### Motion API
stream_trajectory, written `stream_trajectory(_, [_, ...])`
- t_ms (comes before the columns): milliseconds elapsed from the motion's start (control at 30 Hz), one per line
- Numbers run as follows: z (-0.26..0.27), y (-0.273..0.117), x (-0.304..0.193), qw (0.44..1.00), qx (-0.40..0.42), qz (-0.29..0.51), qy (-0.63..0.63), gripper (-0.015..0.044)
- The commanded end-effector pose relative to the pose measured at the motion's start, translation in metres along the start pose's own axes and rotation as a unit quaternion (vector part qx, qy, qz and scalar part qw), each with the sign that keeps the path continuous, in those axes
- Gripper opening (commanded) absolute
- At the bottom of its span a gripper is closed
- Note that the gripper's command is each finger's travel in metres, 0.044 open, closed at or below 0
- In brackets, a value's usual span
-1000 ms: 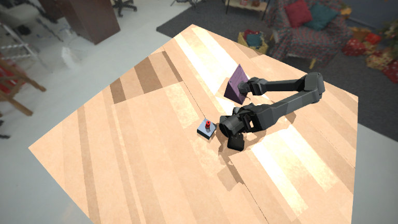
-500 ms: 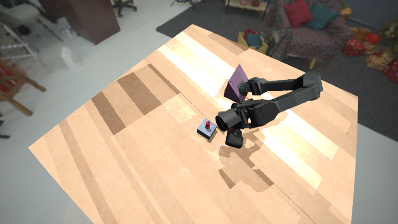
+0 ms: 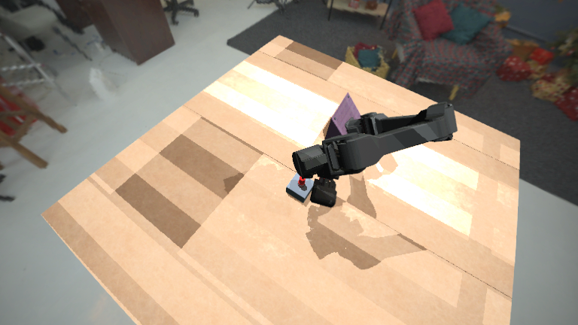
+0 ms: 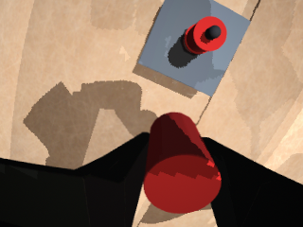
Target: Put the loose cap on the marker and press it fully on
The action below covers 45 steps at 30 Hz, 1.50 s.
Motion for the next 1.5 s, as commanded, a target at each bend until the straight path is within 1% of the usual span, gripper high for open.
stream_trajectory(0, [-0.004, -0.007, 0.014, 1.0, -0.001, -0.002, -0.002, 0.0])
stream_trajectory(433, [-0.02, -0.024, 0.055, 1.0, 0.0, 0.002, -0.002, 0.0])
stream_trajectory(600, [-0.022, -0.026, 0.06, 1.0, 0.0, 0.003, -0.002, 0.0])
stream_trajectory(967, [-0.021, -0.016, 0.06, 1.0, 0.0, 0.003, -0.002, 0.0])
stream_trajectory(1467, [-0.021, 0.008, 0.06, 1.0, 0.0, 0.003, -0.002, 0.0])
Point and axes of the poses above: the point midway between the two fingers, 35 mm back from their tips, its own y axis out along the fingers, its own z axis across the jaws, x = y × z, the point moved 2 cm from there along -y, back along the fingers, and after that the axes turned 7 degrees about -y, right-handed, at the moved point
